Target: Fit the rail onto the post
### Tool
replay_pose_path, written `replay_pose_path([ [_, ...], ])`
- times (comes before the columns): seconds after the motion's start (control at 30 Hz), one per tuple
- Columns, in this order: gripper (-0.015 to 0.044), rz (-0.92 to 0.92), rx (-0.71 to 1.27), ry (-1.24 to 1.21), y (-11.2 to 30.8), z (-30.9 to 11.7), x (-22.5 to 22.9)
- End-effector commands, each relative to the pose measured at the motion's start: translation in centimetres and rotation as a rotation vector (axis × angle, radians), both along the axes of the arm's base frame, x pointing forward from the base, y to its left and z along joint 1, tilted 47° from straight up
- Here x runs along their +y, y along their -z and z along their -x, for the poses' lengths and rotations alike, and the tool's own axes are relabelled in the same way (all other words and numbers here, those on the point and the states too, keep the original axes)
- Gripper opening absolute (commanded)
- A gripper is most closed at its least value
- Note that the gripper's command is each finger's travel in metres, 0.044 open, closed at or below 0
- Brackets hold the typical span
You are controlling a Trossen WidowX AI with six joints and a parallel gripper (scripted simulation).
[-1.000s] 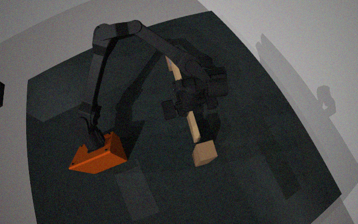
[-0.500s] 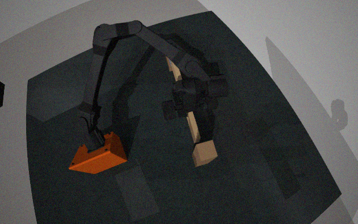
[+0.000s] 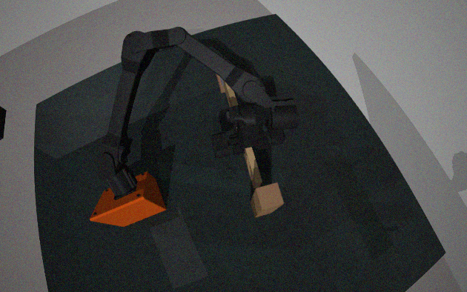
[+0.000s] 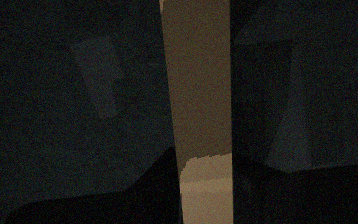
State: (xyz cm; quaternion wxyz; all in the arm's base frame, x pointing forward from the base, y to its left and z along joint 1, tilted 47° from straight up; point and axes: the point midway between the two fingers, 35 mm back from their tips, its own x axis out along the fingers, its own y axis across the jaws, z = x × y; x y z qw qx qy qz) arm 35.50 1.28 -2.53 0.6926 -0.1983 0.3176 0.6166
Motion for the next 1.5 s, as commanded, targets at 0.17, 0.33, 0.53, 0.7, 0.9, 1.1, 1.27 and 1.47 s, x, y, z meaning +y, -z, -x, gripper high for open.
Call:
replay_pose_path([
  [0.17,0.0,-0.001,-0.004,0.002,0.2,0.0,-0.5],
  [0.33,0.0,-0.001,-0.004,0.002,0.3,0.0,-0.6],
  [0.53,0.0,-0.001,-0.004,0.002,0.4,0.0,-0.7],
  [0.7,0.0,-0.001,-0.004,0.002,0.5,0.0,-0.8],
  [0.9,0.0,-0.001,-0.004,0.002,0.7,0.0,-0.9],
  [1.1,0.0,-0.001,-0.004,0.002,0.8,0.0,-1.1],
  [1.27,0.0,-0.001,-0.004,0.002,0.9,0.0,-1.2],
  [1.47,0.0,-0.001,-0.004,0.002,1.1,0.1,-1.3],
])
